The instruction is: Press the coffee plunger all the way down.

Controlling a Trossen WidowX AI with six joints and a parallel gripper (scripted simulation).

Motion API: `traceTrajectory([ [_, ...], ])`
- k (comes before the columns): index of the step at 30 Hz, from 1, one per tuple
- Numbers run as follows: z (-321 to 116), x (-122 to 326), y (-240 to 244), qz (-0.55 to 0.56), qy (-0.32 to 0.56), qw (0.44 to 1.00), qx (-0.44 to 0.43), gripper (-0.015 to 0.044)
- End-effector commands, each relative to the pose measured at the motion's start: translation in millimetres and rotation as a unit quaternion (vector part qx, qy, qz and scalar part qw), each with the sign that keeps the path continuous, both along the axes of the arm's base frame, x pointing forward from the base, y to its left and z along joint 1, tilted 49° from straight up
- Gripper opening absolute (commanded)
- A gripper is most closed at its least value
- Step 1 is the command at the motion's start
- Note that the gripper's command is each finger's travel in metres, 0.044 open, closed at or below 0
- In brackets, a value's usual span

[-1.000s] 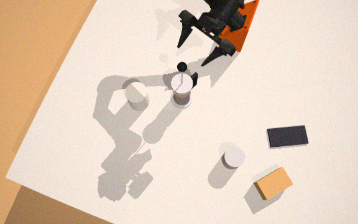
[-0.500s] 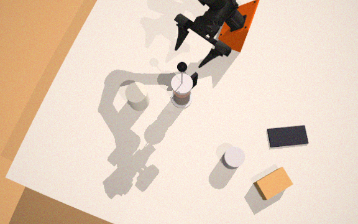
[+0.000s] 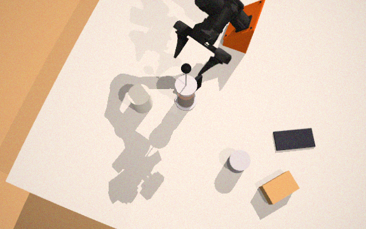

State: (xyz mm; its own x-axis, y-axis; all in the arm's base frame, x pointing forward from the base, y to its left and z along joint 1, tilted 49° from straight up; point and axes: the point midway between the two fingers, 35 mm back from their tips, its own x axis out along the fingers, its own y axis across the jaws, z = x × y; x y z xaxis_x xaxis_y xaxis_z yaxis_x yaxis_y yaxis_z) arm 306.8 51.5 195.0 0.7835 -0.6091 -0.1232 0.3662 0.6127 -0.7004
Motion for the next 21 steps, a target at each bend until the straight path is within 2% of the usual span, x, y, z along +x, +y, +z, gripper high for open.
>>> traceTrajectory([
  [1,-4.8,2.7,-5.1,0.001,0.006,1.000,-0.007,0.0440],
  [7,-4.2,6.5,-9.2,0.001,0.004,1.000,-0.009,0.0440],
  [18,-4.2,6.5,-9.2,0.001,0.004,1.000,-0.009,0.0151],
  [21,-4.2,6.5,-9.2,0.001,0.004,1.000,-0.009,0.0131],
])
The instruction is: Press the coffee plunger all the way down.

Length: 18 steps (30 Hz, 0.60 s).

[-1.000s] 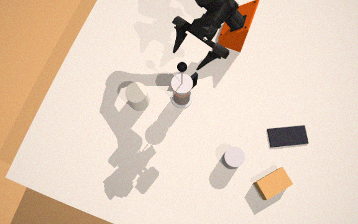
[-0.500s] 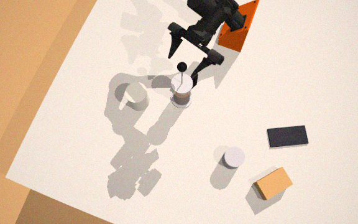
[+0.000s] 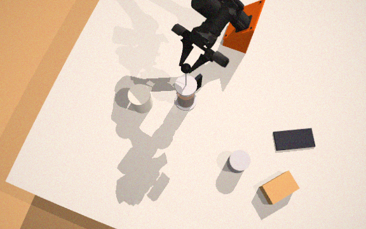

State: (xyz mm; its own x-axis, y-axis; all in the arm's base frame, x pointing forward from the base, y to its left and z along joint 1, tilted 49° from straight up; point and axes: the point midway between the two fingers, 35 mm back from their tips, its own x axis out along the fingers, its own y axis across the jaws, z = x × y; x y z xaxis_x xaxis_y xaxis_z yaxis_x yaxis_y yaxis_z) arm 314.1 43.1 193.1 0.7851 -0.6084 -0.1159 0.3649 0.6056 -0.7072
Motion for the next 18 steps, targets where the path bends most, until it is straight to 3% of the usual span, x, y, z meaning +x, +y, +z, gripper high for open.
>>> traceTrajectory([
  [1,-2.4,-0.9,-0.8,0.000,0.004,1.000,-0.003,0.0129],
  [18,-12.7,1.8,-9.7,-0.001,0.006,1.000,-0.002,0.0129],
])
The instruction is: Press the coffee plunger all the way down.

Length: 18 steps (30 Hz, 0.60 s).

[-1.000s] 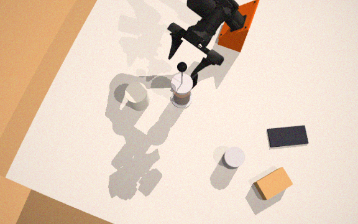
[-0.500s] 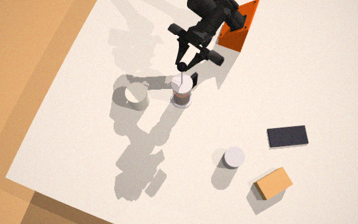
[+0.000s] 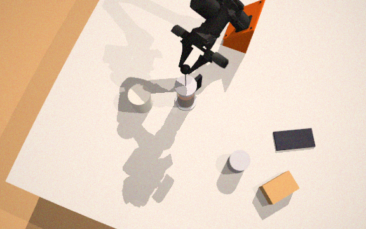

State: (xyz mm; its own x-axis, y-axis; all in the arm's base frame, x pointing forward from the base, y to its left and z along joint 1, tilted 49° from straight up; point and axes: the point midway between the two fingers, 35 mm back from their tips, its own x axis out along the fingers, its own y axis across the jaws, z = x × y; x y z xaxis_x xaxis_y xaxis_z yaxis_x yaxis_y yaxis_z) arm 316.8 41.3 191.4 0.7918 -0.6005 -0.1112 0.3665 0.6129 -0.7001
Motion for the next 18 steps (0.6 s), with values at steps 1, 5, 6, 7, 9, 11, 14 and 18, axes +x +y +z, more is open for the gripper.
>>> traceTrajectory([
  [1,-12.2,-0.7,-9.0,-0.005,0.011,1.000,-0.004,0.0129],
  [5,-17.0,0.4,-13.5,-0.005,0.011,1.000,-0.003,0.0129],
  [6,-18.2,0.7,-14.6,-0.005,0.012,1.000,-0.003,0.0129],
  [7,-19.4,0.9,-15.7,-0.005,0.012,1.000,-0.003,0.0129],
  [9,-21.8,1.4,-18.0,-0.005,0.012,1.000,-0.003,0.0129],
  [11,-24.1,1.8,-20.3,-0.005,0.012,1.000,-0.002,0.0129],
  [14,-27.6,2.5,-23.8,-0.005,0.012,1.000,-0.002,0.0129],
  [18,-32.3,3.2,-28.7,-0.005,0.012,1.000,-0.002,0.0129],
])
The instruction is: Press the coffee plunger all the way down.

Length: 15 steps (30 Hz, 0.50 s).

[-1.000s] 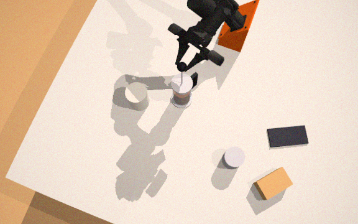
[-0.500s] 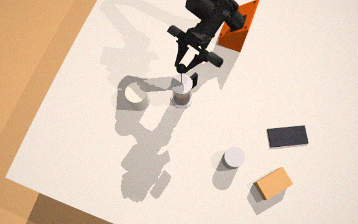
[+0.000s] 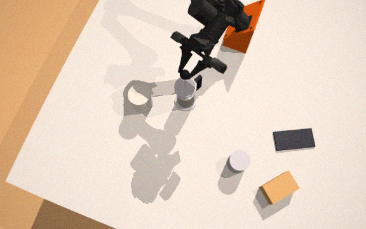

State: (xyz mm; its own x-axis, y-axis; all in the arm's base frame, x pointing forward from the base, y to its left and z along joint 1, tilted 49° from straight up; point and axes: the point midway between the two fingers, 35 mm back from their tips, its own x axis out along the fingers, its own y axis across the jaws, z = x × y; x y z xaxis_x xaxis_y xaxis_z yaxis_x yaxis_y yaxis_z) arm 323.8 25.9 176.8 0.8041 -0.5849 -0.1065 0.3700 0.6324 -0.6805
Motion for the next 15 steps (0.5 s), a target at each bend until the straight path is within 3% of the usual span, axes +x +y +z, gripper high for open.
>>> traceTrajectory([
  [1,-18.8,-3.5,-14.5,-0.014,0.023,1.000,-0.012,0.0129],
  [15,-33.9,-1.6,-32.2,-0.013,0.022,1.000,-0.012,0.0129],
])
